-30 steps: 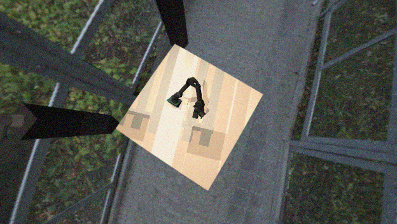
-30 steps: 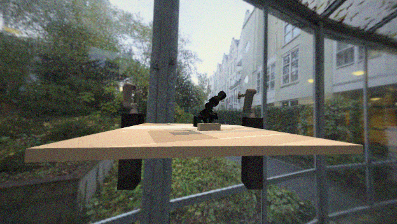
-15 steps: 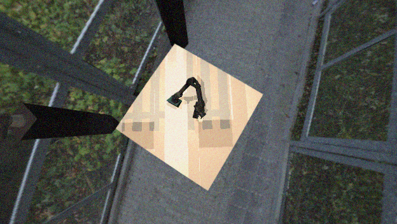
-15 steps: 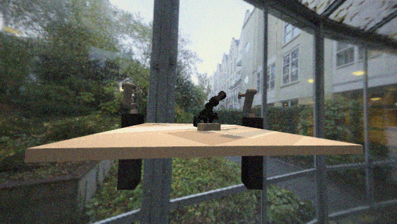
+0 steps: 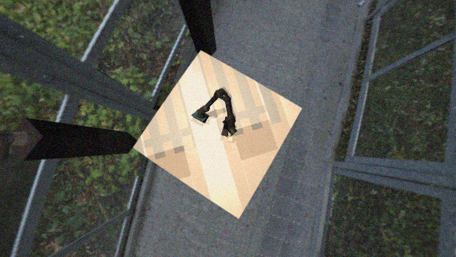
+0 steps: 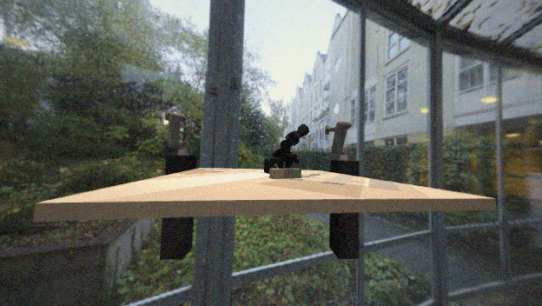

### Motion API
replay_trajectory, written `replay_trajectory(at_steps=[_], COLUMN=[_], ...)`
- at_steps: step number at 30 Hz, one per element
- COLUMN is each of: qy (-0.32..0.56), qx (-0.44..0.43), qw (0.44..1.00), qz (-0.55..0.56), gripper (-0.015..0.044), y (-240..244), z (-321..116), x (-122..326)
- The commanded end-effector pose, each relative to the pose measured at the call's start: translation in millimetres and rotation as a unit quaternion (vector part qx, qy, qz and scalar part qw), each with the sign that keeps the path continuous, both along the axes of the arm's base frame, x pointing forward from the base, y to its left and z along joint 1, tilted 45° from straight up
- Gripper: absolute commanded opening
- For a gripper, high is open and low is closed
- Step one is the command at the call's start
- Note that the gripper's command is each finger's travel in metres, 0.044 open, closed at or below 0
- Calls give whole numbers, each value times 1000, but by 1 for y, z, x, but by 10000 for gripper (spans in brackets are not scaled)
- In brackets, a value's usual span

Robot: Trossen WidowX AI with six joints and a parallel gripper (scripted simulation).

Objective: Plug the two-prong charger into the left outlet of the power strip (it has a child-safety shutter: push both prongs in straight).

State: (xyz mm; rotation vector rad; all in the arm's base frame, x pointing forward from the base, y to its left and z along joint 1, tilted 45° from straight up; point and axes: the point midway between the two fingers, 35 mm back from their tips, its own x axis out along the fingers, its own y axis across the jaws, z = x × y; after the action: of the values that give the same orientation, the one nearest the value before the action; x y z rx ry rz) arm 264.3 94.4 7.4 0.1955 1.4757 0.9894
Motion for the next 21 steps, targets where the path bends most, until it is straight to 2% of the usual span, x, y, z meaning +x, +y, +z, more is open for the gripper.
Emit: replay_trajectory(at_steps=[1, 21], qy=[1, 1], qx=[1, 1], qw=[1000, 1000], qz=[-2, -2], gripper=[0, 0], y=[1, 2], z=[1, 1], x=[1, 3])
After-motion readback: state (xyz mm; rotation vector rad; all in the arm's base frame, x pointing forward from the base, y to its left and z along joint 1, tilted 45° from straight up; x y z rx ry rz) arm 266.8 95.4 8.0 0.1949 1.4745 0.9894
